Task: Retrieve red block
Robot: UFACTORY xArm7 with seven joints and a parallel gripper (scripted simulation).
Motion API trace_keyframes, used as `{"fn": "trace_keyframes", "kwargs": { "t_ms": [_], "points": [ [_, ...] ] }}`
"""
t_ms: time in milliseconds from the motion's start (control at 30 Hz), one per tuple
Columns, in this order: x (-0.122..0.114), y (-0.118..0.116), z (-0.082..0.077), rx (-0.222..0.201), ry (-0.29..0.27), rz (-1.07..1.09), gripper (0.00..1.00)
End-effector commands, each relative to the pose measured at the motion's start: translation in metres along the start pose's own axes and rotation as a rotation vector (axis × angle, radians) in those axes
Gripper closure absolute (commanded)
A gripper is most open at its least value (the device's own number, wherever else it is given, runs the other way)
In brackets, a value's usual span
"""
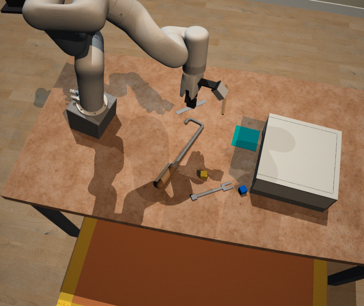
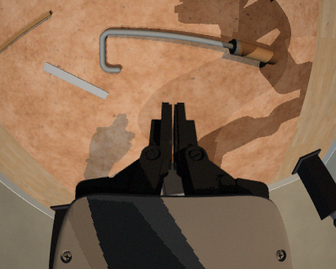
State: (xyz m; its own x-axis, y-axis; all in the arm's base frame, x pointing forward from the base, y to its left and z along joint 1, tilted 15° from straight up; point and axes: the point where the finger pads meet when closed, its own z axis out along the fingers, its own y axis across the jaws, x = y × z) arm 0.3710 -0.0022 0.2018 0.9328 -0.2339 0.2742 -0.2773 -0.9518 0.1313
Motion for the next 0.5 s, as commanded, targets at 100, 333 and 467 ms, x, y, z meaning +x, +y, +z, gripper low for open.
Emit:
{"fn": "trace_keyframes", "kwargs": {
  "t_ms": [100,333,467],
  "points": [
    [0.019,0.067,0.038,0.052,-0.053,0.444,1.00],
    [0.009,0.136,0.064,0.074,-0.084,0.804,1.00],
    [0.001,0.162,0.073,0.087,-0.099,1.037,1.00]
  ]
}}
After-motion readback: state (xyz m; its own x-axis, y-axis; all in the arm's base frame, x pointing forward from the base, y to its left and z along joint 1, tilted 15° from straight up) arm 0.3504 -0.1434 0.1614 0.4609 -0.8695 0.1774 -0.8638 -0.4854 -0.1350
